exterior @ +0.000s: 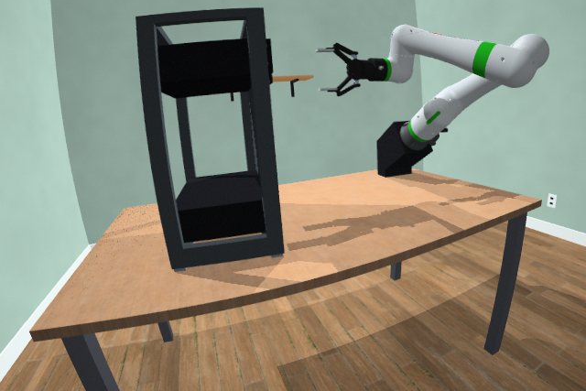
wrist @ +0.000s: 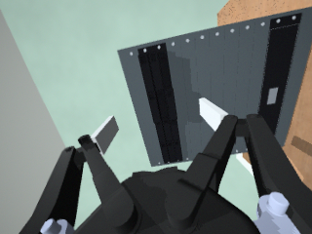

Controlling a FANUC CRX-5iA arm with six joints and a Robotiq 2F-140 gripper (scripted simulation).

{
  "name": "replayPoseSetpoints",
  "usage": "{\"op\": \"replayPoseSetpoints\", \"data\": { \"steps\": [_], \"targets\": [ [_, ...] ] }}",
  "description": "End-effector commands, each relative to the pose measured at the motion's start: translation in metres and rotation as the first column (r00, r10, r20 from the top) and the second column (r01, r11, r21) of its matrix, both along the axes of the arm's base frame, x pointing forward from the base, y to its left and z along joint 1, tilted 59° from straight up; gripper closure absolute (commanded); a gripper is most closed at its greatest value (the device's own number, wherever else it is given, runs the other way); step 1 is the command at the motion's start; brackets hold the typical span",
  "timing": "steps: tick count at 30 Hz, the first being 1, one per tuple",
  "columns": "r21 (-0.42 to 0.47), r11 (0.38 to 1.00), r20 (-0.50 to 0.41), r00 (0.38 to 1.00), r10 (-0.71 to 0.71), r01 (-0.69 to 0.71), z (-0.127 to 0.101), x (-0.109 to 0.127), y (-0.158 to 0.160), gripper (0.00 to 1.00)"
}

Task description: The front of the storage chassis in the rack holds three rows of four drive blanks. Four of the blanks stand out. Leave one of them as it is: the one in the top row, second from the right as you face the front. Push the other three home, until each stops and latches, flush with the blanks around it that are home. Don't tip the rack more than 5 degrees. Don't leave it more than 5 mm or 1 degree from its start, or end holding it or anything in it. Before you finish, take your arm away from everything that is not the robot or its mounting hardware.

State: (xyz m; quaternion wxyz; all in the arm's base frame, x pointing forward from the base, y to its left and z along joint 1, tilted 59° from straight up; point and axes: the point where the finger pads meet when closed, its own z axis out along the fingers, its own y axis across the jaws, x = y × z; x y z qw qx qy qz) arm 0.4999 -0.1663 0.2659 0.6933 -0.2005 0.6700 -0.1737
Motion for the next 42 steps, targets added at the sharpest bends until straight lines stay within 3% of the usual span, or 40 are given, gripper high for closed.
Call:
{"op": "replayPoseSetpoints", "data": {
  "steps": [1,21,42],
  "targets": [
    [0.000,1.000,0.000,1.000,0.000,0.000,0.000,0.000,0.000,0.00],
    [0.002,1.000,-0.001,1.000,0.004,-0.004,0.005,0.011,0.002,0.00],
    [0.002,1.000,-0.001,1.000,0.004,-0.004,0.047,0.095,0.022,0.00]
  ]
}}
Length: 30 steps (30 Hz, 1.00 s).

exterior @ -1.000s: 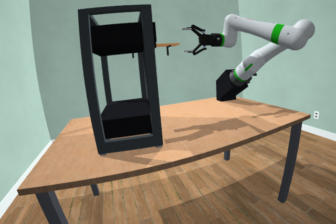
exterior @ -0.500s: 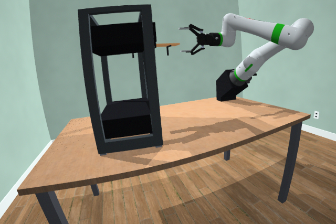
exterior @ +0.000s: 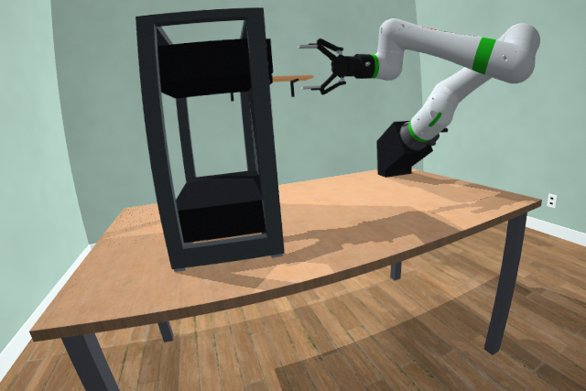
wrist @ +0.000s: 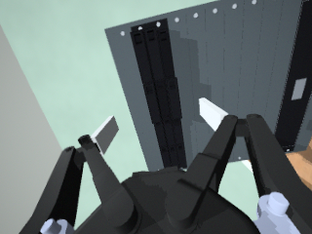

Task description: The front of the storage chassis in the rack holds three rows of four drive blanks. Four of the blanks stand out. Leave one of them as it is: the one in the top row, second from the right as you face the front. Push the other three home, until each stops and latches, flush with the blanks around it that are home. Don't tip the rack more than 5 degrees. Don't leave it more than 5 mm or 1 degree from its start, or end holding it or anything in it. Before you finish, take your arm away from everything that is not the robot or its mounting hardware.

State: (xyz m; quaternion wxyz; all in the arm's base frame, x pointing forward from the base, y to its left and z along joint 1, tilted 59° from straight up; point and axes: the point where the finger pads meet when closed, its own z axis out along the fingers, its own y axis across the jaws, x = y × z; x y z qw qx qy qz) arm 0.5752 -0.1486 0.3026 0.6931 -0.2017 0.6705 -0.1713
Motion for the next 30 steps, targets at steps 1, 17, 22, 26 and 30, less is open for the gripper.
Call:
{"op": "replayPoseSetpoints", "data": {
  "steps": [1,17,22,26,30],
  "targets": [
    [0.000,1.000,0.001,1.000,-0.001,0.001,0.013,0.024,0.006,0.00],
    [0.000,1.000,0.001,1.000,-0.001,0.001,0.035,0.070,0.016,0.00],
    [0.000,1.000,0.001,1.000,-0.001,0.001,0.036,0.071,0.017,0.00],
    [0.000,1.000,0.001,1.000,-0.001,0.001,0.036,0.071,0.017,0.00],
    [0.000,1.000,0.001,1.000,-0.001,0.001,0.036,0.071,0.017,0.00]
  ]
}}
